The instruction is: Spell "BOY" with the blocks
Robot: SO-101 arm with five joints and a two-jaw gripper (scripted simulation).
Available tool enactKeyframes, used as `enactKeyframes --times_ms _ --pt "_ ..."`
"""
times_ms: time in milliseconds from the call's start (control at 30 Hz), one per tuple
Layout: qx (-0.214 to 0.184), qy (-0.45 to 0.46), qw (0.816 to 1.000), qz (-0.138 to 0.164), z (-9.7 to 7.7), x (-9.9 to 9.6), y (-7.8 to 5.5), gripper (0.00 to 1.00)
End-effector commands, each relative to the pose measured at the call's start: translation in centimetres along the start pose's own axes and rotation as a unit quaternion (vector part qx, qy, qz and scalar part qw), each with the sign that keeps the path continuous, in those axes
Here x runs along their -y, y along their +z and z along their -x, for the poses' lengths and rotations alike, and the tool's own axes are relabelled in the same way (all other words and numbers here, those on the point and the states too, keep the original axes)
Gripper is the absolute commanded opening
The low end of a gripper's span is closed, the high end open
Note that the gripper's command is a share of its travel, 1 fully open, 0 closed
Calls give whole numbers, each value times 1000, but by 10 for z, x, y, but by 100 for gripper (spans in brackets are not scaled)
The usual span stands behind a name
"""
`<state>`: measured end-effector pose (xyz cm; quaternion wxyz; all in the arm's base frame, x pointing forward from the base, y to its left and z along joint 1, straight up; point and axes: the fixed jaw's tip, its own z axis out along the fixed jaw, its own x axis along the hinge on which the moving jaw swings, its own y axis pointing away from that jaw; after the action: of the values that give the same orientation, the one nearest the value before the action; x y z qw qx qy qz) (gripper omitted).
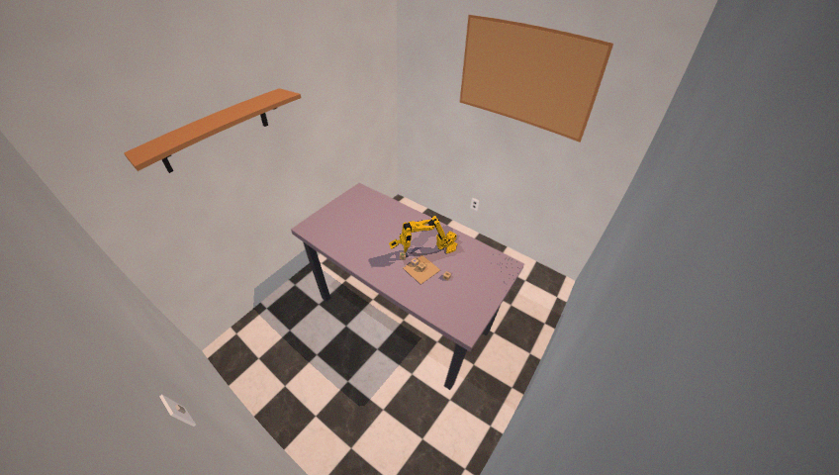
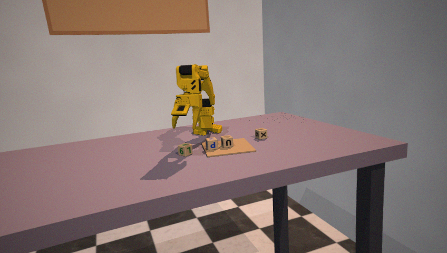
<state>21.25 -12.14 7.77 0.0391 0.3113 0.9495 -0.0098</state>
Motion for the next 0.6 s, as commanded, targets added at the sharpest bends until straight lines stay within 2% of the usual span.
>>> enactKeyframes --times_ms 0,133,200,400,567 --pt "72 0 997 6 9 0 -29 35" --pt "131 0 991 11 11 0 -56 35" --pt "131 0 991 11 11 0 -56 35" --pt "214 0 977 18 8 0 -93 35" --pt "249 0 968 20 5 0 -108 35"
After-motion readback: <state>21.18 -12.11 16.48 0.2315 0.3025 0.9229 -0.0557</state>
